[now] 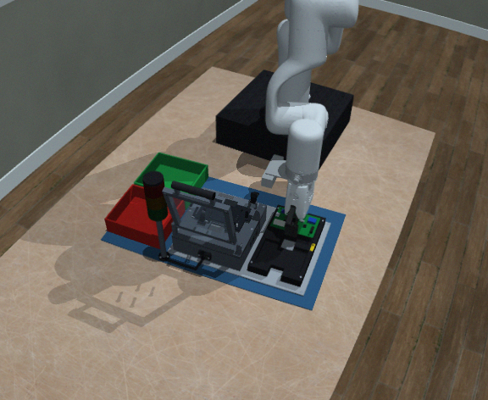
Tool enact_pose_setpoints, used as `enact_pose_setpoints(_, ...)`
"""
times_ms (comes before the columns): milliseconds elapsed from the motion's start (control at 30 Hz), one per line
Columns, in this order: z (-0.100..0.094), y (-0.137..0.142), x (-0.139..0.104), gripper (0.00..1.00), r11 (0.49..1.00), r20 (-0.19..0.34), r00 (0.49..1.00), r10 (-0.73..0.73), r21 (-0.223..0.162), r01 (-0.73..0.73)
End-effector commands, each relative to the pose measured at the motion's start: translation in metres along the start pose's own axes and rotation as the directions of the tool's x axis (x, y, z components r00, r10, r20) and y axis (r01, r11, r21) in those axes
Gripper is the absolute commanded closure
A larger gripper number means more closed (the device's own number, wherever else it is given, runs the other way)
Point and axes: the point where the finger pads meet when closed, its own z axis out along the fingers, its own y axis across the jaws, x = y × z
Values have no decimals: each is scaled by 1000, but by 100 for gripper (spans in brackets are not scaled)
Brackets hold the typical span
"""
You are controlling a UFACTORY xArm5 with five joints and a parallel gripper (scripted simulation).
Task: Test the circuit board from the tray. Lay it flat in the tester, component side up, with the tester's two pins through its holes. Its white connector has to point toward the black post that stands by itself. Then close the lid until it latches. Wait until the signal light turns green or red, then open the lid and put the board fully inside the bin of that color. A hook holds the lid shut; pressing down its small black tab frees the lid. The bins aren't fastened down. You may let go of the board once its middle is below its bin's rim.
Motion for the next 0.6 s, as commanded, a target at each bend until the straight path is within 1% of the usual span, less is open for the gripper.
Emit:
enact_pose_setpoints(0, -4, -1, 0, 21, 1000, 1, 1000, 0, 3, 0)
enact_pose_setpoints(233, -5, -1, 0, 21, 1000, 1, 1000, 0, 3, 0)
enact_pose_setpoints(367, -12, -1, 0, 21, 1000, 1, 1000, 0, 3, 0)
enact_pose_setpoints(433, -12, -1, 0, 21, 1000, 1, 1000, 0, 3, 0)
enact_pose_setpoints(567, -27, -1, 0, 21, 1000, 1, 1000, 0, 3, 0)
